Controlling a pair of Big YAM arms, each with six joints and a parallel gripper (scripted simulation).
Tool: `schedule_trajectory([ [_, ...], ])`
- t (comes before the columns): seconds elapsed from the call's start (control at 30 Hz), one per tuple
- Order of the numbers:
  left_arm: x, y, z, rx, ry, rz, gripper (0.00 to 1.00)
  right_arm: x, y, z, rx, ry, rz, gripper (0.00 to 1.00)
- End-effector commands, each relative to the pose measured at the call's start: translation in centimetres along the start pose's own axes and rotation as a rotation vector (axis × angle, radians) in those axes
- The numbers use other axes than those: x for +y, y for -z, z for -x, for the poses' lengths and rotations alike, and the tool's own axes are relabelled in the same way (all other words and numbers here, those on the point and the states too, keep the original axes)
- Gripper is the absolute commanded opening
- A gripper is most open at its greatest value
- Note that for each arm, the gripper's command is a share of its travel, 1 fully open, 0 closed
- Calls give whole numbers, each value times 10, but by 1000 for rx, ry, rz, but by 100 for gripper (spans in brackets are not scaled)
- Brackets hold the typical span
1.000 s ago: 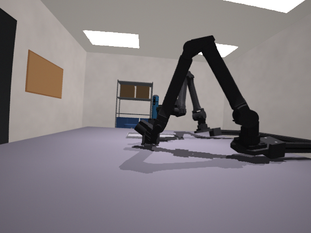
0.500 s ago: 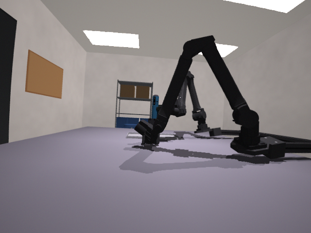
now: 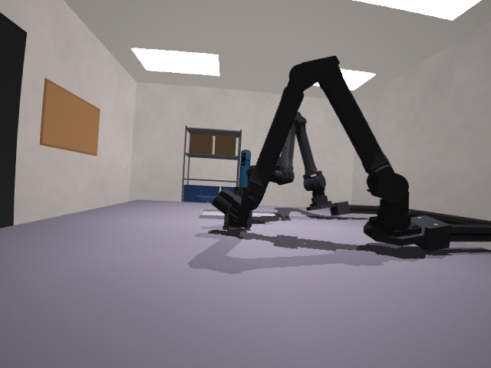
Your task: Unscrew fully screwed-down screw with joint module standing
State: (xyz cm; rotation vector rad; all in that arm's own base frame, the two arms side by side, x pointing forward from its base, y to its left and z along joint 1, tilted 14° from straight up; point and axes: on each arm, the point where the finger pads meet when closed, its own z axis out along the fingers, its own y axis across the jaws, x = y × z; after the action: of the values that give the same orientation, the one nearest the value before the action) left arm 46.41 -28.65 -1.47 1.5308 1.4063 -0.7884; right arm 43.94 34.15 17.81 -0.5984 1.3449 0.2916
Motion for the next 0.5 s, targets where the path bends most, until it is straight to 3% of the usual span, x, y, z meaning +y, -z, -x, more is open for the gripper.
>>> schedule_trajectory([
  [0.0,13,-1,-3,-4,-17,18,59,-2,-10,13,-32,13,-12,42],
  [0.47,13,-1,-3,-4,-17,18,59,0,-10,35,-61,9,-8,42],
])
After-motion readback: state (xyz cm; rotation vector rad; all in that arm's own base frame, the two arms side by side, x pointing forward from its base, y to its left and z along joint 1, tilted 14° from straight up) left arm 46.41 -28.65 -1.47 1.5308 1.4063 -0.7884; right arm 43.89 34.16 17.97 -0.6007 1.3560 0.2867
